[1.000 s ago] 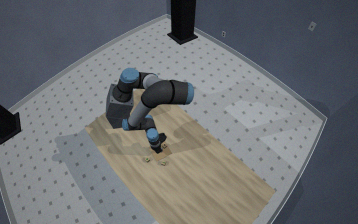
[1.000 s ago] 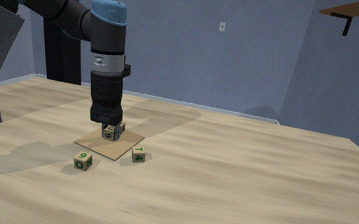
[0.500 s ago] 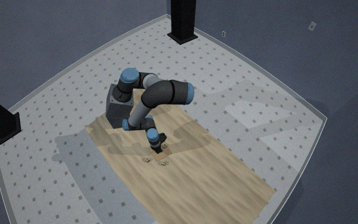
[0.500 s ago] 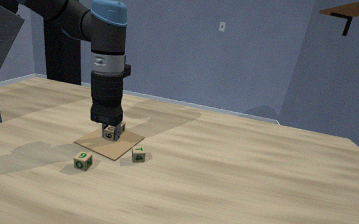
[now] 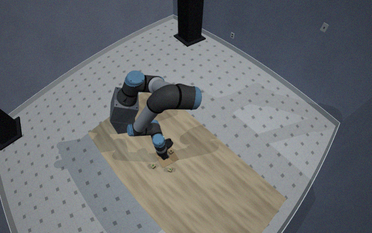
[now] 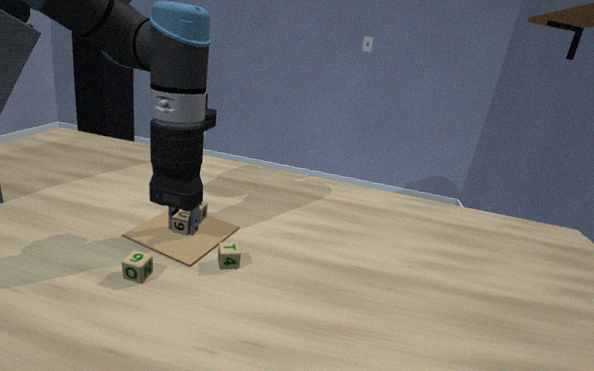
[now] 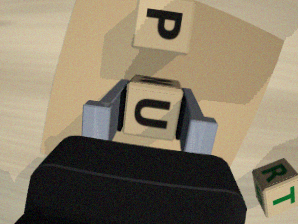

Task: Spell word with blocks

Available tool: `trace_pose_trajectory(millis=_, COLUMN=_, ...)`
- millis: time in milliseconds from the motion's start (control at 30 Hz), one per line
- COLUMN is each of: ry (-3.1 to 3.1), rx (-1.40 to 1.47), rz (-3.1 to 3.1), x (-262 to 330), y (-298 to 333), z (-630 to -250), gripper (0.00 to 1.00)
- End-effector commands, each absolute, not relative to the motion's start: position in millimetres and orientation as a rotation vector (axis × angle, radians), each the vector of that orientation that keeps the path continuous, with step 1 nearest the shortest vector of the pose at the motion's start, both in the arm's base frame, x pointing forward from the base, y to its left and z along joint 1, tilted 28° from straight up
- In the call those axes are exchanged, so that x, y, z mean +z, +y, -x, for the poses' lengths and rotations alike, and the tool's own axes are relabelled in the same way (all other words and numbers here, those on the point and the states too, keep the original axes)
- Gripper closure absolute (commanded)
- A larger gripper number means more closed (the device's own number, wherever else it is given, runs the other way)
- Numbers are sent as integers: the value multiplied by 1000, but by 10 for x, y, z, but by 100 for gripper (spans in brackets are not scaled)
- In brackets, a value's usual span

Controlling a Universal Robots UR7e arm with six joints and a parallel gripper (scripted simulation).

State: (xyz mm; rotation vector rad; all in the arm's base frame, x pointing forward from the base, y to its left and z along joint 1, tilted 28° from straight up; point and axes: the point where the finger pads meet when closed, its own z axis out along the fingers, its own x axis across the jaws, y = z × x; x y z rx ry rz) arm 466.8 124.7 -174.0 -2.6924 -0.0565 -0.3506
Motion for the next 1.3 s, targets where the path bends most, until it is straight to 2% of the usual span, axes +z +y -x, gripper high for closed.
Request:
trace_pose_trajectory(millis=0, ry=-59, rx=-354, rz=2693, x=-1739, y=1249, z=-4680, gripper=43)
trace_pose_trajectory(millis=1067, ry=-59, rx=-354, rz=2693, x=-1738, y=1249, z=-4680, gripper=43)
trace_pose_trajectory(millis=1100, ry=-59, rx=-354, rz=2693, x=-1738, y=1249, z=-4680, gripper=37)
trace_pose_trajectory(millis=1233, ry=-59, rx=-354, rz=2693, x=-1738, y=1249, z=-4680, gripper=37)
trace_pose_trajectory(millis=1267, ry=-59, rx=-354, rz=2693, x=-1738, y=1249, z=-4680, gripper=31)
